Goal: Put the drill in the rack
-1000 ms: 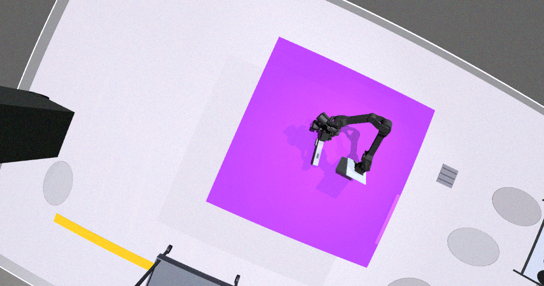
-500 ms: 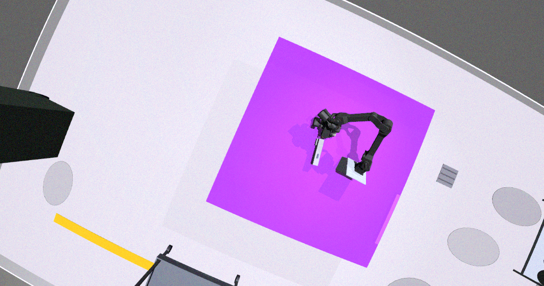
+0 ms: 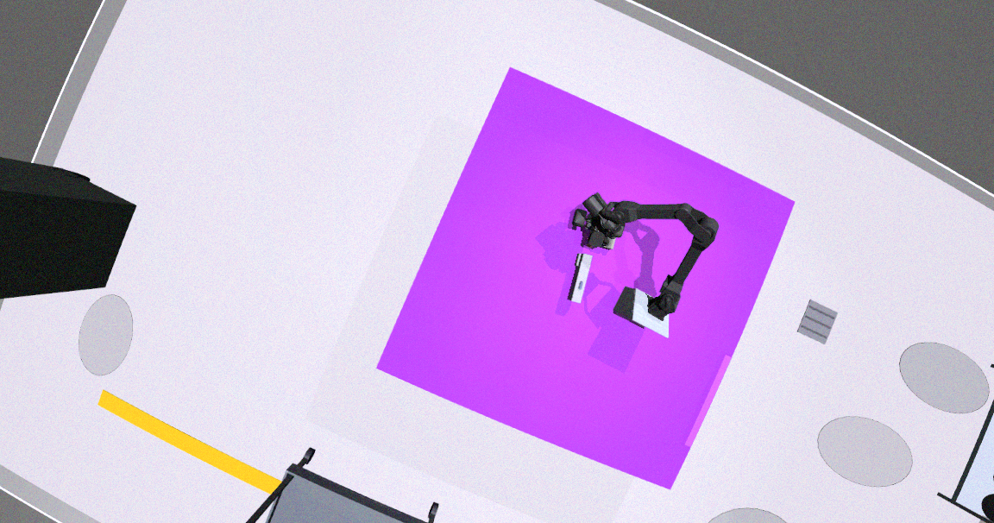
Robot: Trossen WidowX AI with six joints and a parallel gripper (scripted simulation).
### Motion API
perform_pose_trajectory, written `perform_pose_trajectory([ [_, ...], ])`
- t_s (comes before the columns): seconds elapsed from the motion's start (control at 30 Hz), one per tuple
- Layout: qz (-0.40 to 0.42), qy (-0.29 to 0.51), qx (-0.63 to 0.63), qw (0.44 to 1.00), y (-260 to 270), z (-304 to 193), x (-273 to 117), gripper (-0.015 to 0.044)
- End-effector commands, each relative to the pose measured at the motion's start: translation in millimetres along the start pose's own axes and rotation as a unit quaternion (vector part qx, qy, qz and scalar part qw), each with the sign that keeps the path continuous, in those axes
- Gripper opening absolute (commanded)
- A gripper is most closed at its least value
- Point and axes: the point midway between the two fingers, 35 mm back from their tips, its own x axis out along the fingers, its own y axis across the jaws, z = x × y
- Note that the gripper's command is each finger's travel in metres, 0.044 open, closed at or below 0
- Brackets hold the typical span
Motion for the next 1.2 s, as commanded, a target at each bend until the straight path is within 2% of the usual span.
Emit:
perform_pose_trajectory([
  [0.0,-0.003,0.000,0.000,1.000,0.0,0.2,-3.3,0.0000],
  [1.17,-0.004,-0.001,0.000,1.000,-0.6,7.8,-18.2,0.0000],
])
